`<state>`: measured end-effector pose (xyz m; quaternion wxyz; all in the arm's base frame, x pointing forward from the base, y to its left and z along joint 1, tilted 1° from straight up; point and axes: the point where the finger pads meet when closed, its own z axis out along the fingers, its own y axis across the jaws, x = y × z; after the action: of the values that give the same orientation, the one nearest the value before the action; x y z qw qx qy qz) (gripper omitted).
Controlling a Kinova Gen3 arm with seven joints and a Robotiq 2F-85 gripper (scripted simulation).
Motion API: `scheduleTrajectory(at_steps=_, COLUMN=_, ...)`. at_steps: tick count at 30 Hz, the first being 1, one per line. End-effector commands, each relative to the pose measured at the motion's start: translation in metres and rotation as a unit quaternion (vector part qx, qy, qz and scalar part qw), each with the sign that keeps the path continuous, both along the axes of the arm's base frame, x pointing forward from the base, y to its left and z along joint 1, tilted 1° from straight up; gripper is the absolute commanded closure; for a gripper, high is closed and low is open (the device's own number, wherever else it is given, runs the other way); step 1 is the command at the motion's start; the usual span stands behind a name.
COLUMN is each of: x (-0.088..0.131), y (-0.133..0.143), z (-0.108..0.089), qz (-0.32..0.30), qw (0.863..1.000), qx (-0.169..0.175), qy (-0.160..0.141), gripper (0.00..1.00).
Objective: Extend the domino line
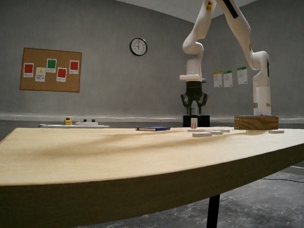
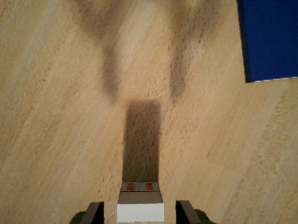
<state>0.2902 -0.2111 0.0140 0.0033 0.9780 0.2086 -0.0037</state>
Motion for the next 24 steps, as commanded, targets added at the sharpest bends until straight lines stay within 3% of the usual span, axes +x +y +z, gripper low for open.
scheduleTrajectory(at_steps=1, x=0.0, y=0.0, z=0.0, qz=0.0, qw=1.0, qx=0.0, qy=-0.001, gripper=0.51)
scheduleTrajectory(at_steps=24, x=0.0, y=0.0, z=-0.01, qz=0.0, qw=1.0, qx=0.0, qy=-0.001, gripper=0.51)
